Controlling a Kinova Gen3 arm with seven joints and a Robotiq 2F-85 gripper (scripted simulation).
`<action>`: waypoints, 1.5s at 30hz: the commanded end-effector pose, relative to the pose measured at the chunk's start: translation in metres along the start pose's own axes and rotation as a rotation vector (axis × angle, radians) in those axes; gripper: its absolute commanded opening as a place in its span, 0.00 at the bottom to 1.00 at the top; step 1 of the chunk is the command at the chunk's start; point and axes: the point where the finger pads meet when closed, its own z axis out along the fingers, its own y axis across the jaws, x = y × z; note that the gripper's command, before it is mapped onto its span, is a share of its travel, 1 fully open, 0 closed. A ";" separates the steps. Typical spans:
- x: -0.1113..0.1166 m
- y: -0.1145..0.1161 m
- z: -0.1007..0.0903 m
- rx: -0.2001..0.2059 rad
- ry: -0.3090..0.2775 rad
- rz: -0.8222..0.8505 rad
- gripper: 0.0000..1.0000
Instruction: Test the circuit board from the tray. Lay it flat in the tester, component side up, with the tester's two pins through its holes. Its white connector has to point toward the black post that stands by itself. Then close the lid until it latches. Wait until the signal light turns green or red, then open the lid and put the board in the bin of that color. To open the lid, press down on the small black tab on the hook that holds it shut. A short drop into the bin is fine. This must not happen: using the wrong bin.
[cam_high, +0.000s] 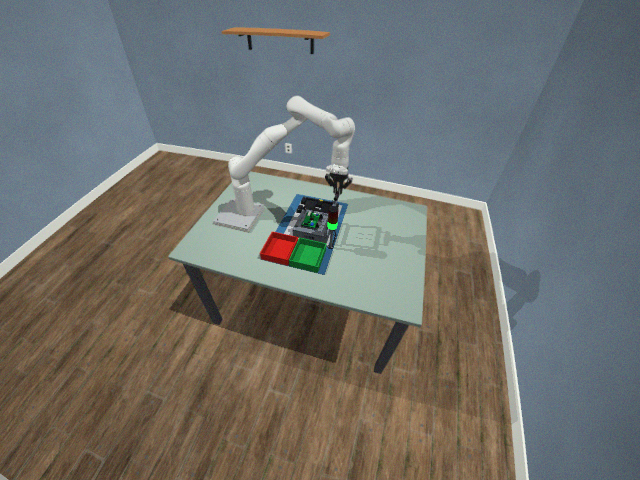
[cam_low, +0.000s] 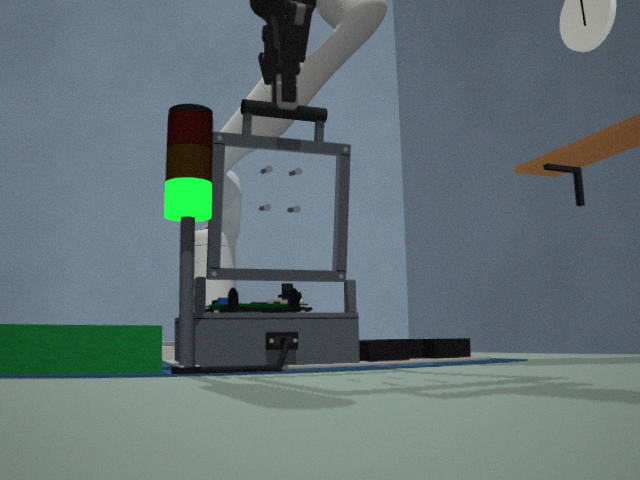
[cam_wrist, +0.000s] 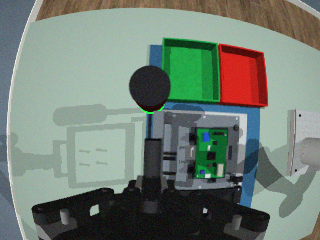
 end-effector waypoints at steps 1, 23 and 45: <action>0.000 -0.003 0.012 -0.010 0.006 0.000 0.00; 0.000 -0.003 0.012 -0.010 0.006 0.000 0.00; 0.000 -0.003 0.012 -0.010 0.006 0.000 0.50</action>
